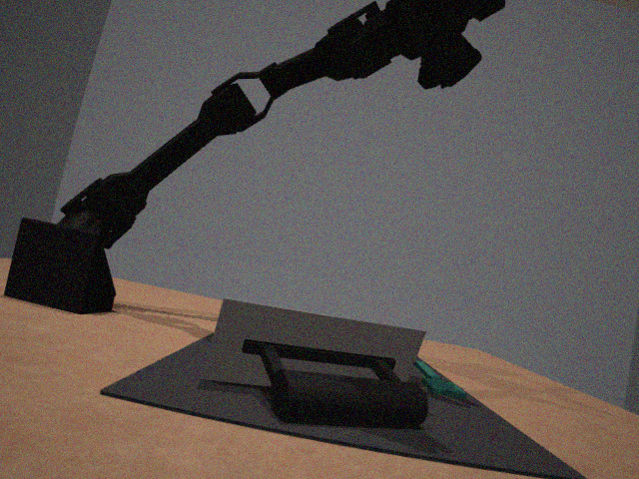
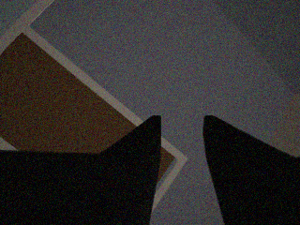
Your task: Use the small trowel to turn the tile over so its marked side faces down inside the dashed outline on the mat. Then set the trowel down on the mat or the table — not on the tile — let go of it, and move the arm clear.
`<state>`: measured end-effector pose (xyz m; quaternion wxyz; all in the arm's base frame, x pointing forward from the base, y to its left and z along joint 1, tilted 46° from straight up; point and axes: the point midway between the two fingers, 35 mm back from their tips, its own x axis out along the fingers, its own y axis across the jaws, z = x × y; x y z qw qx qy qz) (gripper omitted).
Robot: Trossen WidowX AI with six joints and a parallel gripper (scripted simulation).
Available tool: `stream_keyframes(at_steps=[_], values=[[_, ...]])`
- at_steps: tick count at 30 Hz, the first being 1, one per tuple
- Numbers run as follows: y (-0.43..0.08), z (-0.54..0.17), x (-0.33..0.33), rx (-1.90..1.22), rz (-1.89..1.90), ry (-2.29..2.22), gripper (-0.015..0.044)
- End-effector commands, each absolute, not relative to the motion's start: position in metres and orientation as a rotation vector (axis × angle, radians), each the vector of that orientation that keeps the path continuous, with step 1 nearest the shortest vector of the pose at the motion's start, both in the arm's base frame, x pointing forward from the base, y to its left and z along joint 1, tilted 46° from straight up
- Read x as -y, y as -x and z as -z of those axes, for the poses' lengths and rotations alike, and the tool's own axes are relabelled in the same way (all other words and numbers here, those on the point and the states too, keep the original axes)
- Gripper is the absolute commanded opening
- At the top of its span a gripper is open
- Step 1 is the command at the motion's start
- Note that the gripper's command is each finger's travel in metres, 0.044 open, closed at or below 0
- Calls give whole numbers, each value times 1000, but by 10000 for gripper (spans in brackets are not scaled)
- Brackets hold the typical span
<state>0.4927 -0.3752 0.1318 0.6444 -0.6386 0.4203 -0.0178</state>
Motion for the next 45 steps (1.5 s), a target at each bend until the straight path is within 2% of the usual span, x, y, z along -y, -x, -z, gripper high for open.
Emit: stream_keyframes(at_steps=[1, 22, 45], values=[[-490, -112, 373, -967, 9, 1335, 100], [-462, -16, 348, -1082, -100, 706, 100], [-417, 57, 307, -1273, -90, -22, 100]])
